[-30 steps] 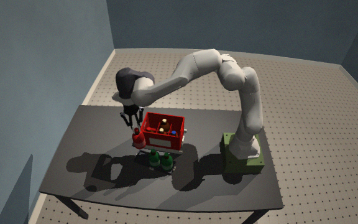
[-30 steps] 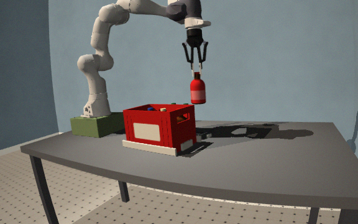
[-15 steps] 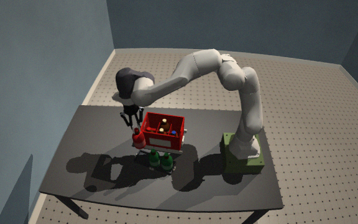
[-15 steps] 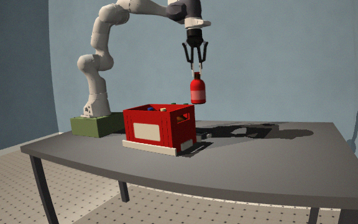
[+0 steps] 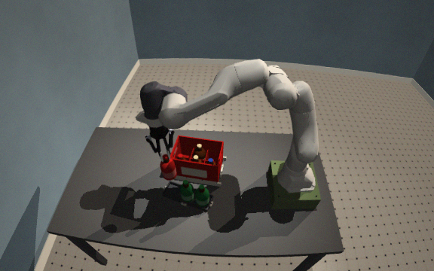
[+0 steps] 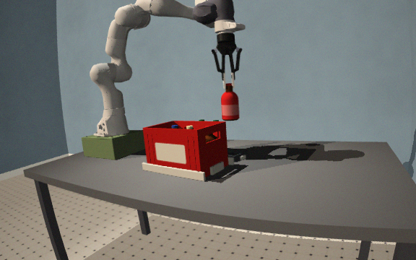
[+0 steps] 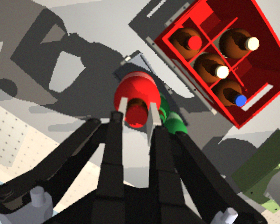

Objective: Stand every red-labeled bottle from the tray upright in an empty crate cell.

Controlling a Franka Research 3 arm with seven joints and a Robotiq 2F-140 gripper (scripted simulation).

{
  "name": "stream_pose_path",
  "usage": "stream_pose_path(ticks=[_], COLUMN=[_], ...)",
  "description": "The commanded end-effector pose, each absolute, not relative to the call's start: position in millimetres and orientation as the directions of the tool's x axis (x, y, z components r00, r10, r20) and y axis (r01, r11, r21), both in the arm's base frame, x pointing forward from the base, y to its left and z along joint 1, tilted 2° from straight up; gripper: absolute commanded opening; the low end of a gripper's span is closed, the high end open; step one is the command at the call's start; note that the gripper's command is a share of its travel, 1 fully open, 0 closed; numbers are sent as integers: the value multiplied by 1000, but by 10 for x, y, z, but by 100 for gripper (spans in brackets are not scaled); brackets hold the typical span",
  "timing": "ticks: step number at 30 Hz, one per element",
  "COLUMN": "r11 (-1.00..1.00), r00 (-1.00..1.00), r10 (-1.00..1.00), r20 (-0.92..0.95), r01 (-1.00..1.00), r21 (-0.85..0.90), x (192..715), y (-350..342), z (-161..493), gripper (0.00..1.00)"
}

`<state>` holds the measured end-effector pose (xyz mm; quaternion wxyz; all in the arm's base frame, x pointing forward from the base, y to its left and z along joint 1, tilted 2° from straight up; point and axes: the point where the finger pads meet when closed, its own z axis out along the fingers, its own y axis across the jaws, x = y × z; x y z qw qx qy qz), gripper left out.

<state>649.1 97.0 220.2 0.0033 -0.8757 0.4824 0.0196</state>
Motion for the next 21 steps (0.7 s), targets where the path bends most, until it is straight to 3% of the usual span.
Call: stream_pose_path(ticks=[1, 21], r11=[-539, -539], r00=[539, 539], r10=[-842, -842], r20=[-32, -32], r01=[-842, -842], r21=[-2, -2], x=[6525, 6523], y=[1001, 998], z=[2314, 2480], gripper=[0, 0])
